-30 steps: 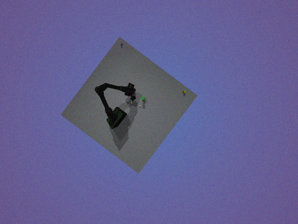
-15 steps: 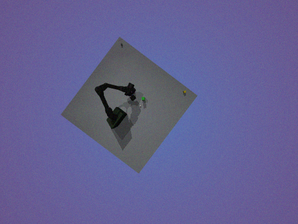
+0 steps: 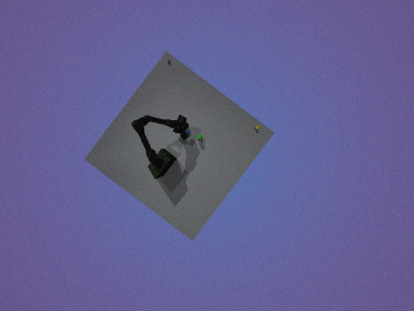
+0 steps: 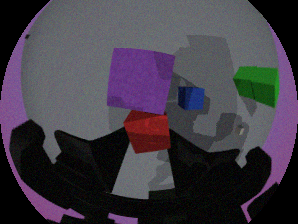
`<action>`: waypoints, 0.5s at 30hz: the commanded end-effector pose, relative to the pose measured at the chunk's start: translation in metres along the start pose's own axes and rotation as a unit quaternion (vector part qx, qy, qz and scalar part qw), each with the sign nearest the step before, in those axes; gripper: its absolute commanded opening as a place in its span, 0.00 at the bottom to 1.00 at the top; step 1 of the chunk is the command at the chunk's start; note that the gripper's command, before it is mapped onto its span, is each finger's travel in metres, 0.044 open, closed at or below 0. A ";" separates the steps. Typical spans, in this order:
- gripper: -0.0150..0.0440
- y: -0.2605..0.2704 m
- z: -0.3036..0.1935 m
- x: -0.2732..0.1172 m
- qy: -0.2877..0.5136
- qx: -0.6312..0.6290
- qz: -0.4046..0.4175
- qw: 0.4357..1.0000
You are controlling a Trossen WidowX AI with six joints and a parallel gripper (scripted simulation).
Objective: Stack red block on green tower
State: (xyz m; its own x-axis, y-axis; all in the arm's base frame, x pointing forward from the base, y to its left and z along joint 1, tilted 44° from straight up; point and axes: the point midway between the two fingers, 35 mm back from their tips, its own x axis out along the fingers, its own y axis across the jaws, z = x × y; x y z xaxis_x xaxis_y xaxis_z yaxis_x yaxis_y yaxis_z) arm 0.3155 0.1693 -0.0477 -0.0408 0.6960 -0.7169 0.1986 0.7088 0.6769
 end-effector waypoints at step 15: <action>0.25 0.000 0.001 -0.065 -0.001 0.001 -0.002 1.000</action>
State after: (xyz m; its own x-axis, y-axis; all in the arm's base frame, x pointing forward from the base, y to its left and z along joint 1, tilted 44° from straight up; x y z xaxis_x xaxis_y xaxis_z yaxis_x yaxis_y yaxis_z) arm 0.3141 0.1326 -0.0144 -0.0548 0.6883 -0.7233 0.2119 0.7159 0.6652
